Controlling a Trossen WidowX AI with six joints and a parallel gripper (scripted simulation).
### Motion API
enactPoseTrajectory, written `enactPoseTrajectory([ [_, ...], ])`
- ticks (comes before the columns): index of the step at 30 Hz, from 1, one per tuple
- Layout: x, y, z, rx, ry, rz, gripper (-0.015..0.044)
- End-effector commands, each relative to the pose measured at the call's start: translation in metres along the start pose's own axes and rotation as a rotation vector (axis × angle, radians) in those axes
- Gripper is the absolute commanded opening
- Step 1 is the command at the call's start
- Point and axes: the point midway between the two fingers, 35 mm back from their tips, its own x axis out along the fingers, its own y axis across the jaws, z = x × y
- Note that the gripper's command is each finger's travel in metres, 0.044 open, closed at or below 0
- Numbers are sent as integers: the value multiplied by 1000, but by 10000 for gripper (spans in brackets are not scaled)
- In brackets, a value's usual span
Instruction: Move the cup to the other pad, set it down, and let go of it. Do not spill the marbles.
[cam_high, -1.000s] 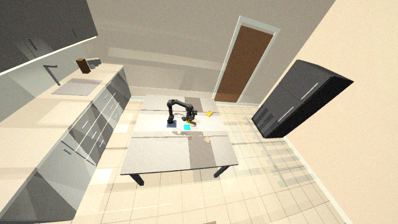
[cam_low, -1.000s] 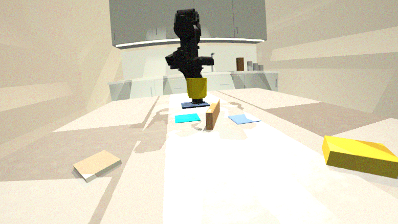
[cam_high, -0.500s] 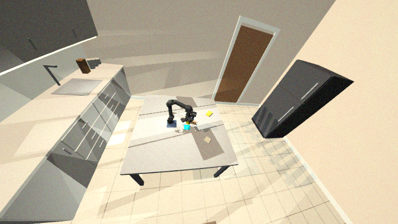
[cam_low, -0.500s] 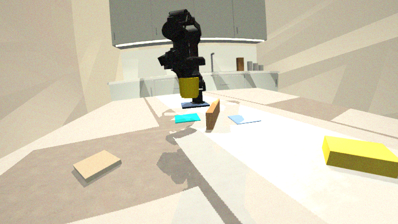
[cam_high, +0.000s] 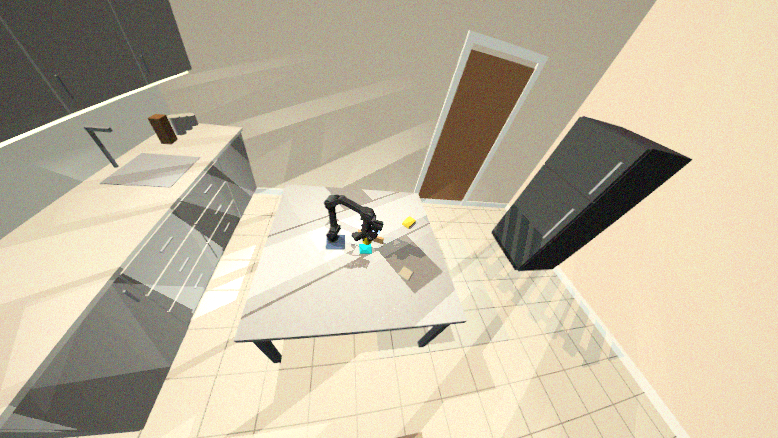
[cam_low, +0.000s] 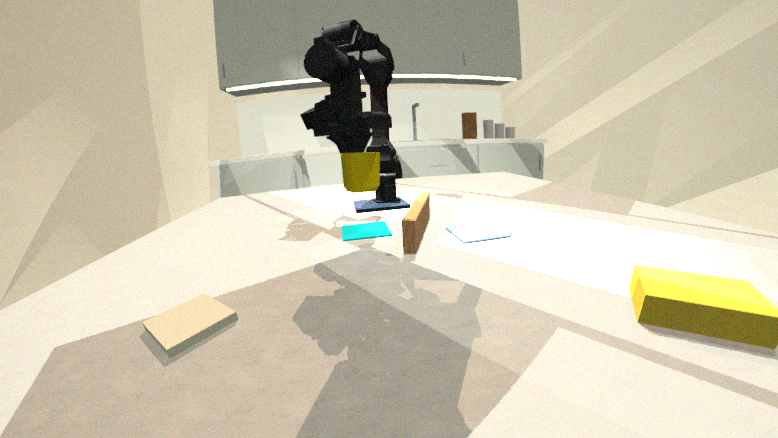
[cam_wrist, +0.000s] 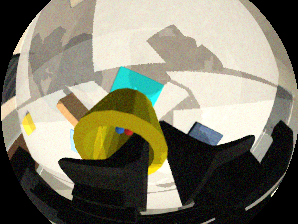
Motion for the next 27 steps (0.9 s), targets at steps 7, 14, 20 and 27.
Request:
enactPoseTrajectory([
  [7, 11, -1, 0, -6, -4, -1, 0],
  [14, 18, -1, 1, -6, -4, -1, 0],
  [20, 25, -1, 1, -6, -4, -1, 0],
  [27, 33, -1, 1, -6, -5, -1, 0],
])
